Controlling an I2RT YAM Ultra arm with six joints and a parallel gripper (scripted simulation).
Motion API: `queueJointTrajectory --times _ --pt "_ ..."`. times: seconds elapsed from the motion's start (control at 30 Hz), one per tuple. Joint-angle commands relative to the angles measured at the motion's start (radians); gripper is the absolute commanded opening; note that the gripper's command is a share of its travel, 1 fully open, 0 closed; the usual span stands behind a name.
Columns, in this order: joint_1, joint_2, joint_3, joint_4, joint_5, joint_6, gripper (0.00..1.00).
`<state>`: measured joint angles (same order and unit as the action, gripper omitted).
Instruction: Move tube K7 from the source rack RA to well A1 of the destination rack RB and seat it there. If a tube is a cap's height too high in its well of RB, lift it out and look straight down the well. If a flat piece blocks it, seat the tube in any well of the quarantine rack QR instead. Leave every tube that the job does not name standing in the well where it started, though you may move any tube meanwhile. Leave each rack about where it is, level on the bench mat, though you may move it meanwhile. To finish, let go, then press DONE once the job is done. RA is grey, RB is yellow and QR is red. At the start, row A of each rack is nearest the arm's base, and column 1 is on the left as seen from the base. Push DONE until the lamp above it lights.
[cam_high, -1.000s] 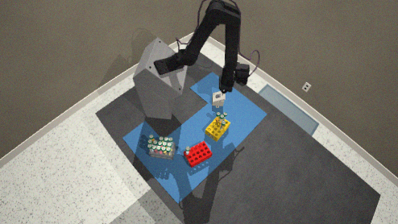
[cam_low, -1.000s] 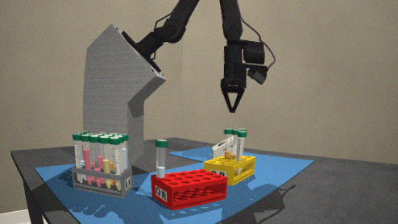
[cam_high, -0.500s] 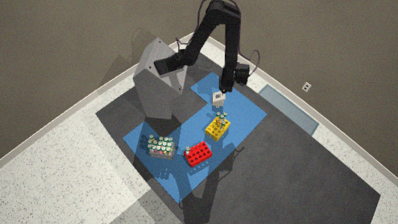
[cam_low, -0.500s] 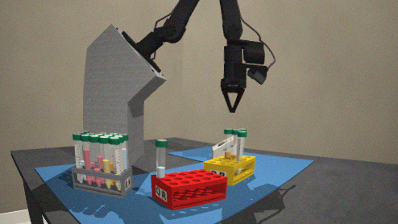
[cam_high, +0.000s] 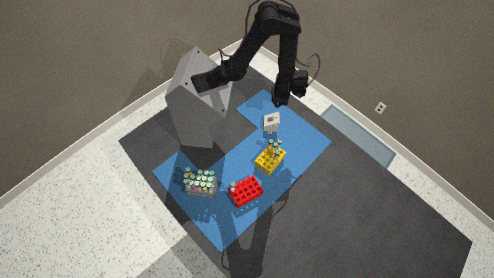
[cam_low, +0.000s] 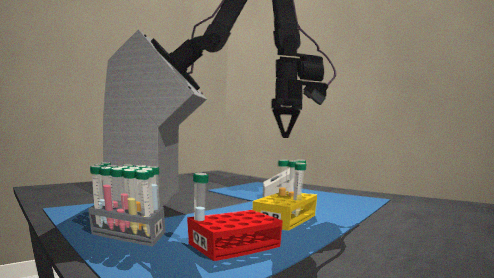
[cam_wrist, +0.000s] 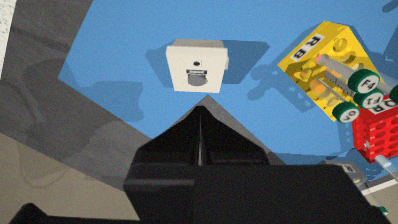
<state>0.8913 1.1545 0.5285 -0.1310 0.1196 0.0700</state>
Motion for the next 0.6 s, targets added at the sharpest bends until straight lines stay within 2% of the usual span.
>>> queueJointTrajectory --times 0.0,0.07,0.57 --pt "0.06 0.023 0.025 0.011 0.067 0.07 0.0" --pt "0.087 0.03 0.028 0.012 0.088 0.089 0.0" --pt "0.081 0.019 0.031 0.007 0.096 0.093 0.0"
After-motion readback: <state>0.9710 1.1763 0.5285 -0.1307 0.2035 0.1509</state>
